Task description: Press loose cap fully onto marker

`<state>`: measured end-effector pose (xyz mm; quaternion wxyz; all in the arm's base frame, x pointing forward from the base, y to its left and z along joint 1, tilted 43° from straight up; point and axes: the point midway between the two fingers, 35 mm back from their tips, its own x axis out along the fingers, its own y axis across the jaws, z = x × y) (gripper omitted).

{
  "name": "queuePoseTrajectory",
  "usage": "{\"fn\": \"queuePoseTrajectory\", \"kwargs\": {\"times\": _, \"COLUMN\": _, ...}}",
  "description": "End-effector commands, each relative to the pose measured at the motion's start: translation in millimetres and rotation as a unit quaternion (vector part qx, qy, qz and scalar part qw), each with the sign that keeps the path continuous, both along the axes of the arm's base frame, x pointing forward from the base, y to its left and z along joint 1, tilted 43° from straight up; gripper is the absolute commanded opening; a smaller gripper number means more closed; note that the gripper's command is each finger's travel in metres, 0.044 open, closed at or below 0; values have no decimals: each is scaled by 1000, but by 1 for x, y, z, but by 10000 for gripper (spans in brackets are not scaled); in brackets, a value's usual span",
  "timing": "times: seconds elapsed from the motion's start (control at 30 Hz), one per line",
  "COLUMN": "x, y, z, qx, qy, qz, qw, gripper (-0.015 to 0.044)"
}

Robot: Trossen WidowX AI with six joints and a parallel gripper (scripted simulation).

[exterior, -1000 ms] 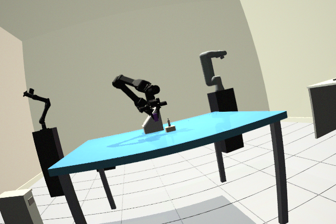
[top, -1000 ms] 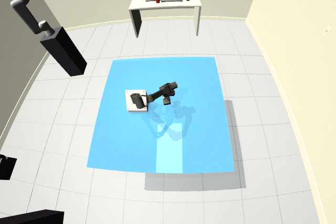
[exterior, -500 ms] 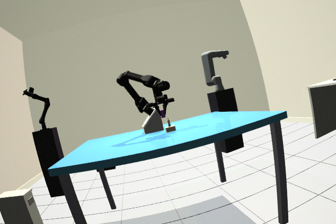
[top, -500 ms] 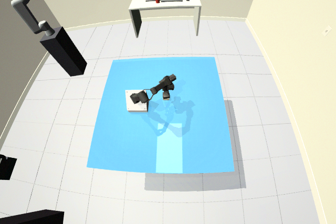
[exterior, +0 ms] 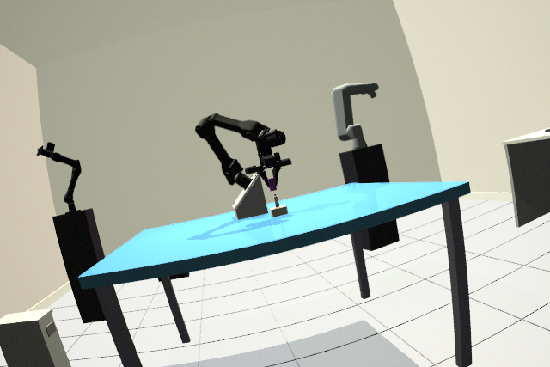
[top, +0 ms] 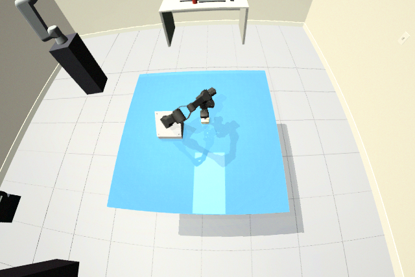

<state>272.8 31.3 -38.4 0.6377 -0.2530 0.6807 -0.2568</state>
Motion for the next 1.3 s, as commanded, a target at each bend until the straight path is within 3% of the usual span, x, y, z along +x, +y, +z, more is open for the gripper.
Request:
{"fn": "queuePoseTrajectory", "kwargs": {"times": 0.0, "x": -1, "y": -1, "z": -5, "qx": -1, "qy": 1, "qz": -2, "qw": 1000, "gripper": 0}}
{"fn": "queuePoseTrajectory", "kwargs": {"times": 1.27, "x": -6, "y": -41, "z": -49, "qx": -2, "qy": 1, "qz": -2, "qw": 1000, "gripper": 0}}
